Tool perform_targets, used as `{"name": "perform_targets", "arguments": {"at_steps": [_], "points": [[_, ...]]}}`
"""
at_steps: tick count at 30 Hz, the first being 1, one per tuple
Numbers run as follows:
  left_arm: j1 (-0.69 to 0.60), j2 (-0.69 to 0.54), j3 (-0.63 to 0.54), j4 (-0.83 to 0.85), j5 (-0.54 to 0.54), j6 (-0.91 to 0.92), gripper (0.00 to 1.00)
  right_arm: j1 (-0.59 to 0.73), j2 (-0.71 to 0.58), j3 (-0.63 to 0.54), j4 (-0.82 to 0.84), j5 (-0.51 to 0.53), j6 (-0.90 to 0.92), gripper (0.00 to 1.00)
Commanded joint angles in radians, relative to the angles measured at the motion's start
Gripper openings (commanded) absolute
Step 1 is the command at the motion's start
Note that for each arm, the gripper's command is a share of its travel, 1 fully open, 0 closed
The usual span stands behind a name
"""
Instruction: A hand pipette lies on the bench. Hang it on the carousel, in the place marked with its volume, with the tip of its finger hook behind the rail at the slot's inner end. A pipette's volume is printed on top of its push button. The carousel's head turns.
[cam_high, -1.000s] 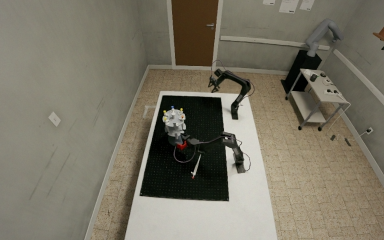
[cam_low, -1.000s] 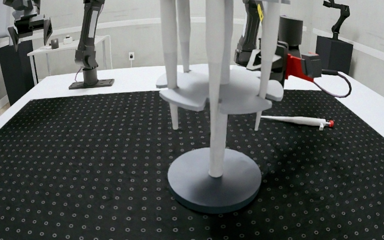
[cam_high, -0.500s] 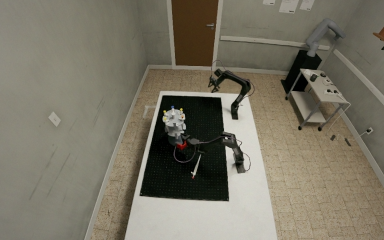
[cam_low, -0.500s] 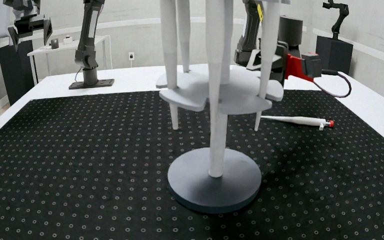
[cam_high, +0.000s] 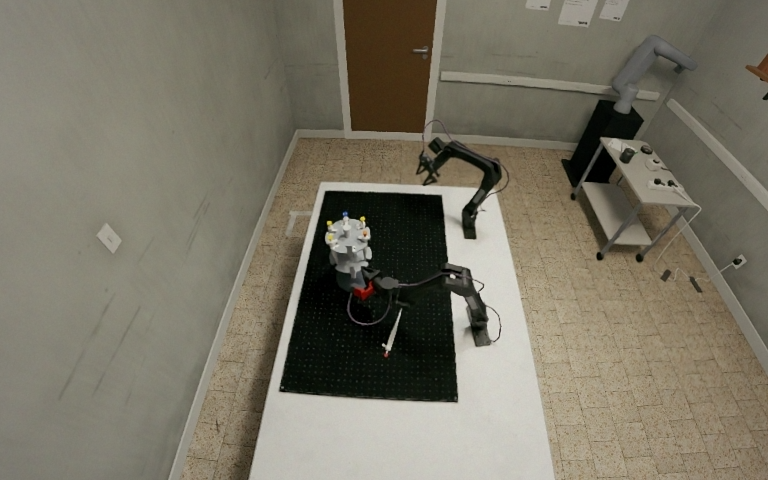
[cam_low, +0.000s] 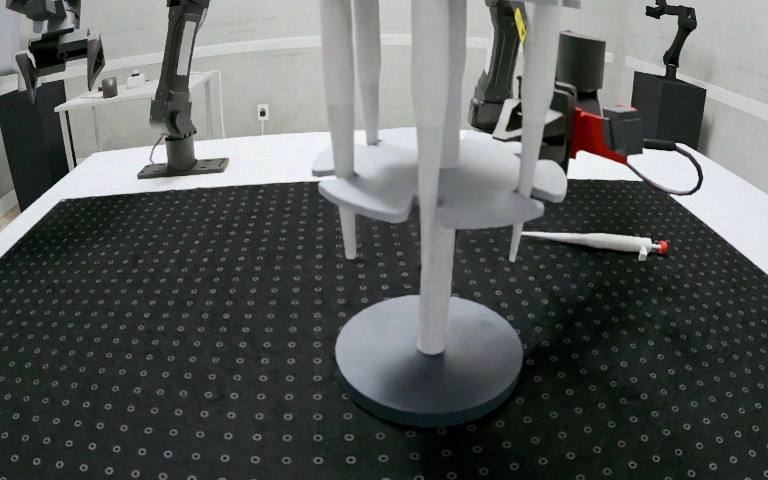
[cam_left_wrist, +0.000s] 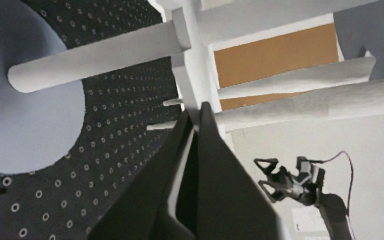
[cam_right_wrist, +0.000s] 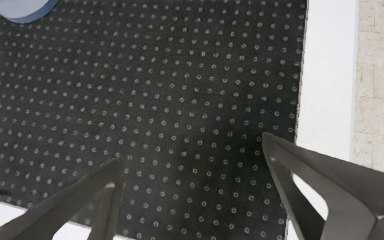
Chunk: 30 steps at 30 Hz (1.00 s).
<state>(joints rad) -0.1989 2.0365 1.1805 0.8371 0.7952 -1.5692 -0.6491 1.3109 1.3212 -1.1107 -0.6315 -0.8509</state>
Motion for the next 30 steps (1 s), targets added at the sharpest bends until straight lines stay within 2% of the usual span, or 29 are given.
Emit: {"name": "perform_targets", "arguments": {"at_steps": [1,11,12,15,17,30], "points": [[-0.017,-0.038,0.017,0.027,-0.022,-0.006,0.00,-0.009,0.006,0.020,0.008,-0.016,-0.006,1.00],[-0.017,-0.038,0.017,0.027,-0.022,-0.006,0.00,-0.009,0.006,0.020,0.008,-0.016,-0.006,1.00],[-0.029,-0.051,-0.039,0.033,-0.068,-0.004,0.00,-0.009,0.006,0.020,0.008,-0.016,-0.006,1.00],[-0.064,-0.092,-0.102,0.054,-0.187,-0.005,0.00,-0.009,0.006,0.020,0.008,-0.016,-0.006,1.00],[-0.074,-0.096,-0.111,0.061,-0.205,-0.005,0.00,-0.009,0.006,0.020,0.008,-0.016,-0.006,1.00],[-0.079,-0.085,-0.106,0.057,-0.218,-0.001,0.00,-0.009,0.006,0.020,0.008,-0.016,-0.006,1.00]]}}
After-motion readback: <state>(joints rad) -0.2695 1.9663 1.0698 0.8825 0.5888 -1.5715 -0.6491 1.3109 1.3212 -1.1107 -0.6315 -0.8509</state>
